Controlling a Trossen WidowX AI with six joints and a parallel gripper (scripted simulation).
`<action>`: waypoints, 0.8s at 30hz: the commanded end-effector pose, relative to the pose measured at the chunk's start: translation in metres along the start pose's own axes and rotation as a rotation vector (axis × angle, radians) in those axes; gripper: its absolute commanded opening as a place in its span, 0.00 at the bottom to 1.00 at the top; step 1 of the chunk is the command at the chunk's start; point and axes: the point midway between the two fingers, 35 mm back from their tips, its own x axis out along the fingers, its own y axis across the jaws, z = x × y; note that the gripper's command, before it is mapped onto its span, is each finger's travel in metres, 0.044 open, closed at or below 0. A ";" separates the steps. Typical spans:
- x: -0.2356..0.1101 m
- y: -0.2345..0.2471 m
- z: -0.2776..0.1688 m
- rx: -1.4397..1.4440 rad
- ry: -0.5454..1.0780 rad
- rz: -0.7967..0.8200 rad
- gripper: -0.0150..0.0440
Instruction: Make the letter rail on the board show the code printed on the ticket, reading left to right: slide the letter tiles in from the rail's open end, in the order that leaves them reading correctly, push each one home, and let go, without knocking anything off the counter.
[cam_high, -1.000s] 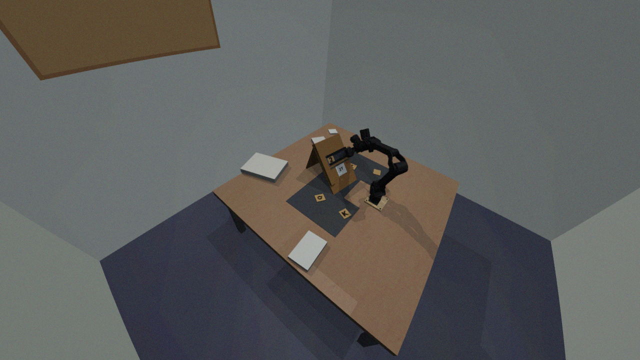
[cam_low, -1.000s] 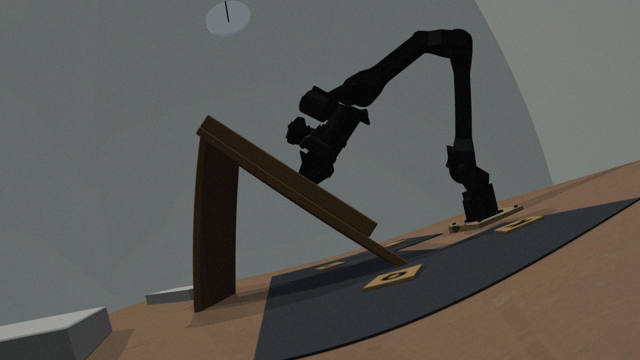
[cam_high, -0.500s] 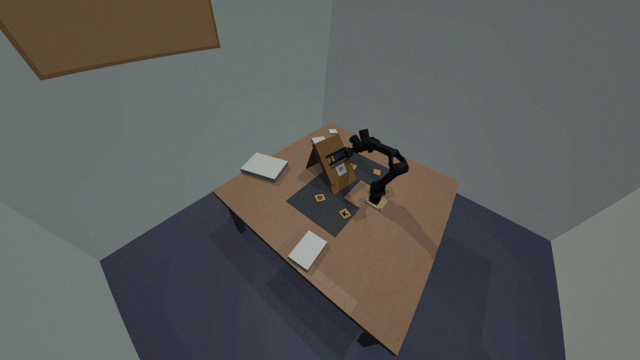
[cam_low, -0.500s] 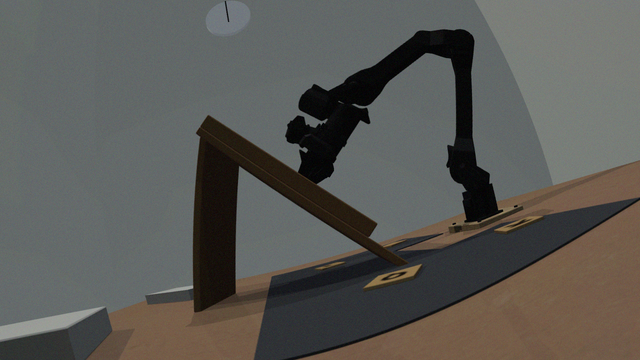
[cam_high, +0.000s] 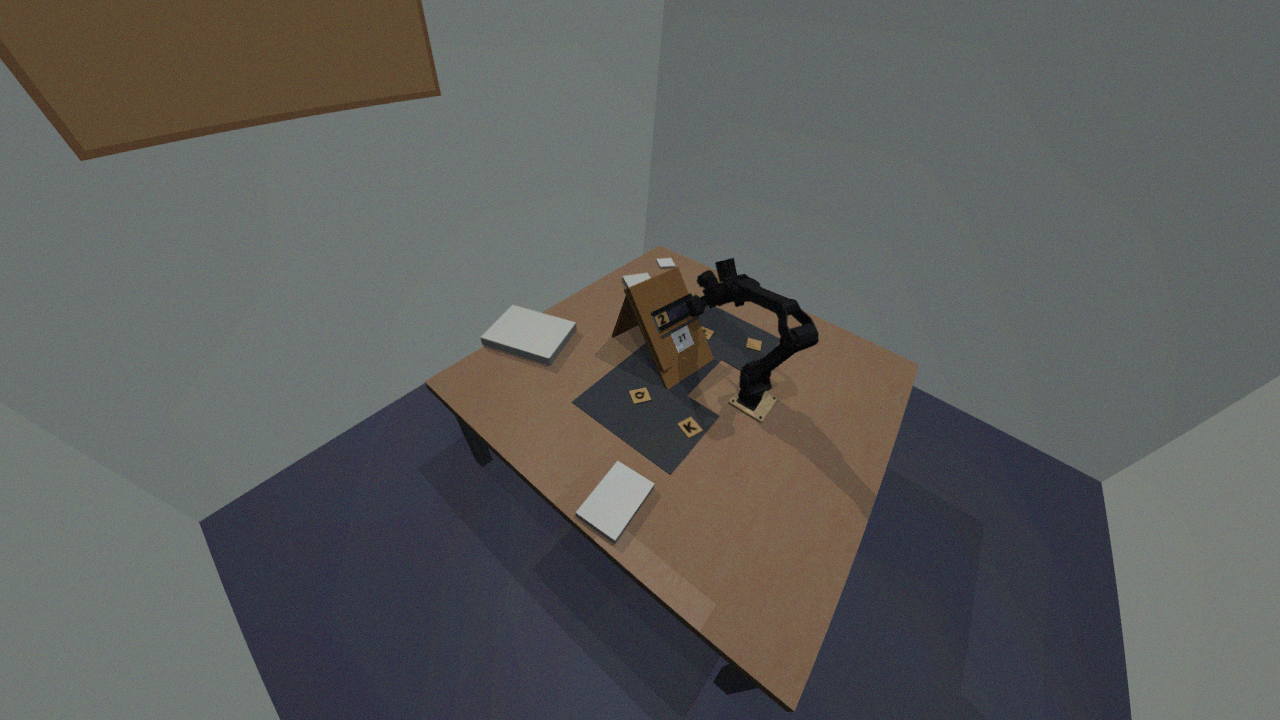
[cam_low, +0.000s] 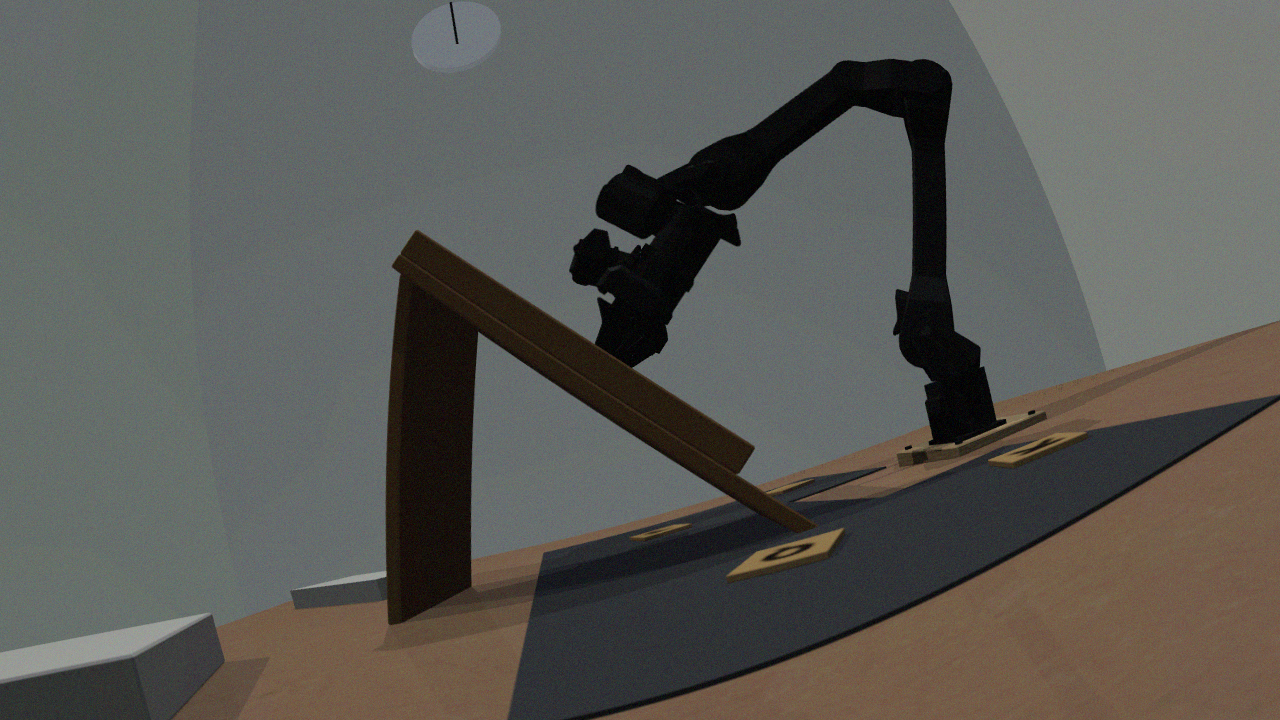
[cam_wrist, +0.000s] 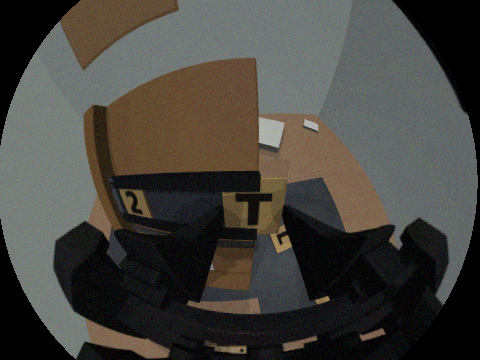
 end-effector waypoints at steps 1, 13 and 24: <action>0.000 0.002 0.000 0.003 -0.002 -0.002 0.25; 0.000 0.008 0.000 0.003 -0.002 -0.002 0.25; 0.000 0.013 0.000 0.004 -0.002 -0.001 0.25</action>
